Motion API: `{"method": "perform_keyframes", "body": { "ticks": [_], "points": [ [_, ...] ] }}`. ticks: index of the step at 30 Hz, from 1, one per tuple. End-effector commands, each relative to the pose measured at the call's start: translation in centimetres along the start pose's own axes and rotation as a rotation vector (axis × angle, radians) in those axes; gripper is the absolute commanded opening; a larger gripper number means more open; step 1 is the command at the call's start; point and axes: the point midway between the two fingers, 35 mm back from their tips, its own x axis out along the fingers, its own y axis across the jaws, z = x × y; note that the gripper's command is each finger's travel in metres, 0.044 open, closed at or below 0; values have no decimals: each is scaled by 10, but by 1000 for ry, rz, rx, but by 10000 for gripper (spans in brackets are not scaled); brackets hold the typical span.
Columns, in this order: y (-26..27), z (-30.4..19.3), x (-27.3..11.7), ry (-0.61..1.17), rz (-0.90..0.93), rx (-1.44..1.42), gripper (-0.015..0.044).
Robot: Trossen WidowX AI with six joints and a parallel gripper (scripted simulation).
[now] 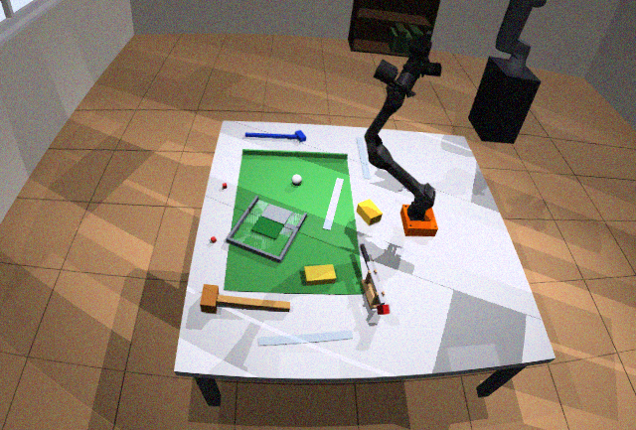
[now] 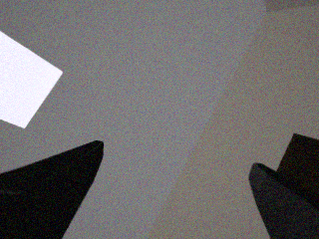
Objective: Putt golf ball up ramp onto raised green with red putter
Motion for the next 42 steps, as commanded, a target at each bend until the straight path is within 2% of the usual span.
{"method": "perform_keyframes", "body": {
  "ticks": [1,2,12,21,27,31,40,42],
  "points": [
    [0,3,1,-8,1,-2,426],
    [-1,11,4,-32,4,-7,440],
    [-5,129,28,-399,16,-294,440],
    [6,250,3,-782,-112,-675,440],
    [27,332,-54,-1092,-304,-946,440],
    [45,370,-103,-1278,-454,-1074,440],
    [87,410,-236,-1672,-828,-1214,440],
    [95,409,-258,-1736,-830,-1180,440]
  ]
}}
